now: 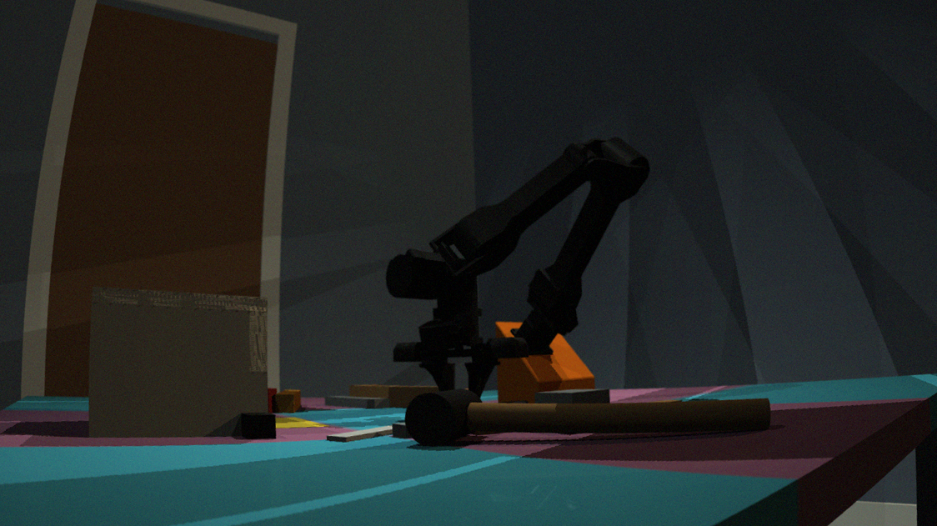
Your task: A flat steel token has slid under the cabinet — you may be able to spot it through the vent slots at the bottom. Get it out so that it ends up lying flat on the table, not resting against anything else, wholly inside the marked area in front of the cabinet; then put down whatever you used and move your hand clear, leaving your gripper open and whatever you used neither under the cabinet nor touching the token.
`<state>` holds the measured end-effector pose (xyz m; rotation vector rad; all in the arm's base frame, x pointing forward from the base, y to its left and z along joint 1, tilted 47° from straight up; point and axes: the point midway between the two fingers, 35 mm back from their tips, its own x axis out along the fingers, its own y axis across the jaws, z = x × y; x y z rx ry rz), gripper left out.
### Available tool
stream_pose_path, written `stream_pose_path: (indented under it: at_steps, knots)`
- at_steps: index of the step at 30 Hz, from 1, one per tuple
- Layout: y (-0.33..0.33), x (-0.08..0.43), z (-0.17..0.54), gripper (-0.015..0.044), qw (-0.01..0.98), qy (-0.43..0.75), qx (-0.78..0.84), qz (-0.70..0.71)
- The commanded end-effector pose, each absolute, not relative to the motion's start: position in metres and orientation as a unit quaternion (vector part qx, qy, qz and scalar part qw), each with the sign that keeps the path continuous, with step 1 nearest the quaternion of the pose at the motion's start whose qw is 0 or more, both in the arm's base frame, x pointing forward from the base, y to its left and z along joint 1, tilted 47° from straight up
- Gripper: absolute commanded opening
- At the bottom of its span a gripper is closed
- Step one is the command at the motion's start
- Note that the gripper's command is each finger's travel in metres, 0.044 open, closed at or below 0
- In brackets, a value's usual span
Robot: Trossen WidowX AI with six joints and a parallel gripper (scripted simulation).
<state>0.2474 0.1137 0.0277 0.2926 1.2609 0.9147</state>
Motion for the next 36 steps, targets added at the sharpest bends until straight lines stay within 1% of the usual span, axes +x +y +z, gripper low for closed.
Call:
stream_pose_path:
  at_steps: [1,36]
  knots:
    - [0.117,0.248,0.033,0.0,0.705,0.563,0.131,0.412]
    - [0.134,0.244,0.052,0.0,0.704,0.563,0.131,0.412]
